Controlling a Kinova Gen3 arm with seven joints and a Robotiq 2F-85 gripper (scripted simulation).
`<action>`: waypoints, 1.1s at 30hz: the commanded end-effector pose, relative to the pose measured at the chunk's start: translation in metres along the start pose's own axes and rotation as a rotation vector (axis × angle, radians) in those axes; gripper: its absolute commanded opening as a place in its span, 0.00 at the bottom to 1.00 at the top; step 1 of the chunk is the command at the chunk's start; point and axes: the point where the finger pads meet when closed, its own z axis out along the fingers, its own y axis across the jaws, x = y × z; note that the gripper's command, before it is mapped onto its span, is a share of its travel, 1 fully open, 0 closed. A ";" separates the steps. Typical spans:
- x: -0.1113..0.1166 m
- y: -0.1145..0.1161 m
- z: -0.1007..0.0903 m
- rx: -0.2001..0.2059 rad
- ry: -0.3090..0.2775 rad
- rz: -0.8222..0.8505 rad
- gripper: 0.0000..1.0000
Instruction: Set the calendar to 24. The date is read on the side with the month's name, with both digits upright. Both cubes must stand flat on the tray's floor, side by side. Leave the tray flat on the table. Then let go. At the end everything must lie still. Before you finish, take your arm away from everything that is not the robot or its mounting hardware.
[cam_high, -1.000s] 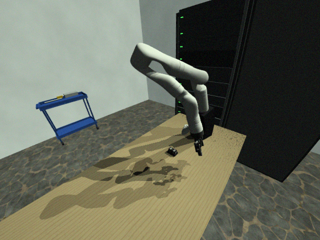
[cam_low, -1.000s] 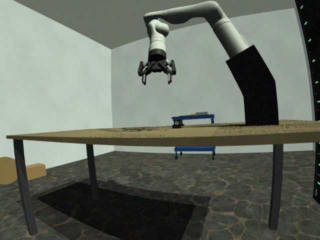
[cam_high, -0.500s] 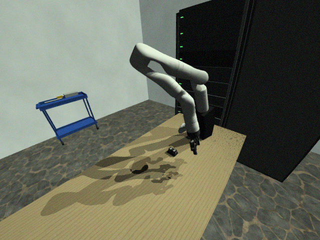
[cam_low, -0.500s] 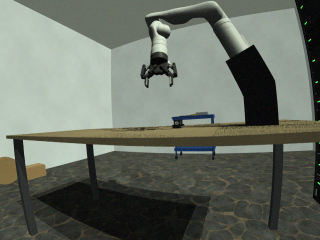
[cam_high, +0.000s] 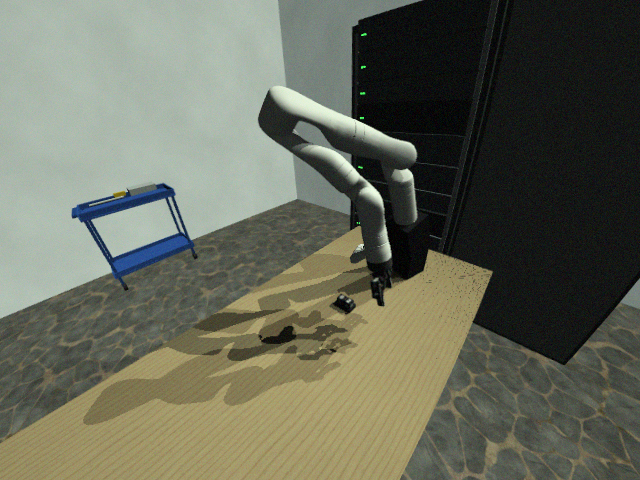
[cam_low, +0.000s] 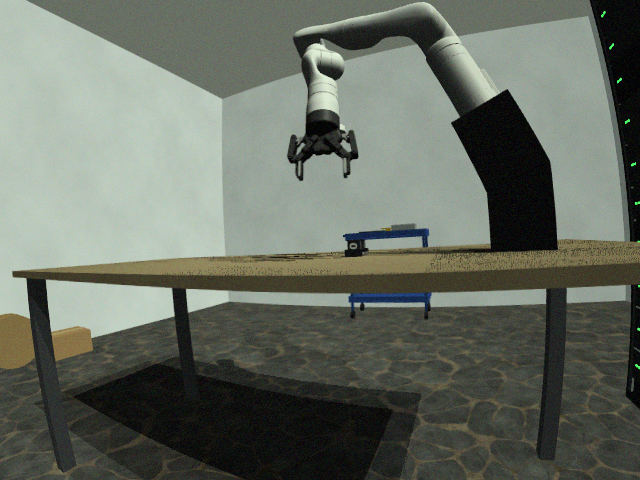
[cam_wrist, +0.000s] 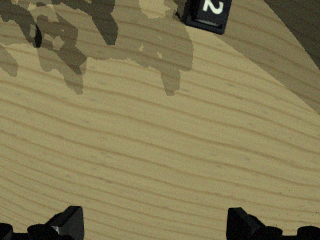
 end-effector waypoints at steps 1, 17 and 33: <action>0.024 0.006 -0.003 0.004 0.042 0.037 1.00; 0.045 0.007 -0.006 0.010 0.078 0.069 1.00; 0.063 0.013 -0.009 0.011 0.108 0.097 1.00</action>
